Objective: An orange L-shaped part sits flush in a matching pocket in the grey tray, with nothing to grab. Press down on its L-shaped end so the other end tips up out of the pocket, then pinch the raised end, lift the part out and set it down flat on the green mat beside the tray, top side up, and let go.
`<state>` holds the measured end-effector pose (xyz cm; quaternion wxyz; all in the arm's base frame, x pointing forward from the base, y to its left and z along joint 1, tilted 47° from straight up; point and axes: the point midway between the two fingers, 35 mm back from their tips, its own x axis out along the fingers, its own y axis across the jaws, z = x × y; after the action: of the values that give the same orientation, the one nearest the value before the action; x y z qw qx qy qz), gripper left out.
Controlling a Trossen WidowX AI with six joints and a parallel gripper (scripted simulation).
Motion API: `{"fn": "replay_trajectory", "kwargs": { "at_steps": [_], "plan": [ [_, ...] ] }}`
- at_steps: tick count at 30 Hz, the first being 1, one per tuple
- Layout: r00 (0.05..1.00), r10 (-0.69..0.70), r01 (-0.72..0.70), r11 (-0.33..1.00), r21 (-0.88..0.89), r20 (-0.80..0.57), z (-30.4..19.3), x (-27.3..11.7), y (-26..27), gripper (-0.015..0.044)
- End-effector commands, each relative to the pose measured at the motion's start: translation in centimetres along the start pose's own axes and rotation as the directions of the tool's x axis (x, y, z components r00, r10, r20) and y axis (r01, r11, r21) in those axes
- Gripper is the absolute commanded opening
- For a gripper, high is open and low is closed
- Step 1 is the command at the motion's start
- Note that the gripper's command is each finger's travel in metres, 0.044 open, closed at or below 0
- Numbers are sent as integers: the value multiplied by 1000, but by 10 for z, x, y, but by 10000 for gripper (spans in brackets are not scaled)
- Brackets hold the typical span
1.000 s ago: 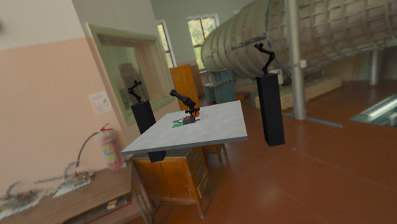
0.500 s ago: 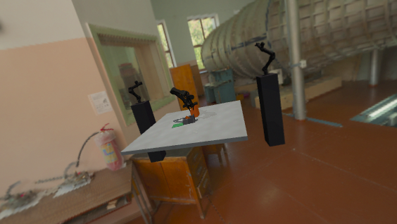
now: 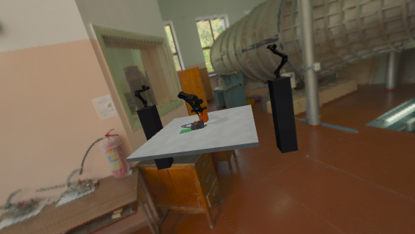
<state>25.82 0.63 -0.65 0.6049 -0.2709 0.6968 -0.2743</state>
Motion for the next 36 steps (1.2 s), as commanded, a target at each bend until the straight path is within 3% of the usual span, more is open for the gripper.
{"fn": "replay_trajectory", "kwargs": {
  "at_steps": [1,3,5,7,10,16,19,21,31,36],
  "plan": [
    [1000,-2,2,1000,-5,-1,-1,1,0,180],
    [1000,-2,2,1000,-5,-1,-1,1,0,180],
    [1000,-1,1,999,48,-1,0,1,-2,233],
    [1000,-1,1,986,168,-3,1,0,-8,280],
    [1000,0,3,898,441,-6,4,0,-22,280],
    [1000,-1,13,458,889,-15,7,-1,-54,280],
    [1000,-3,20,153,988,-20,7,-1,-70,280],
    [1000,-4,22,17,1000,-22,7,-1,-77,280],
    [1000,-4,22,0,1000,-22,7,0,-78,280],
    [1000,-4,22,-1,1000,-22,7,22,-78,280]
  ]
}}
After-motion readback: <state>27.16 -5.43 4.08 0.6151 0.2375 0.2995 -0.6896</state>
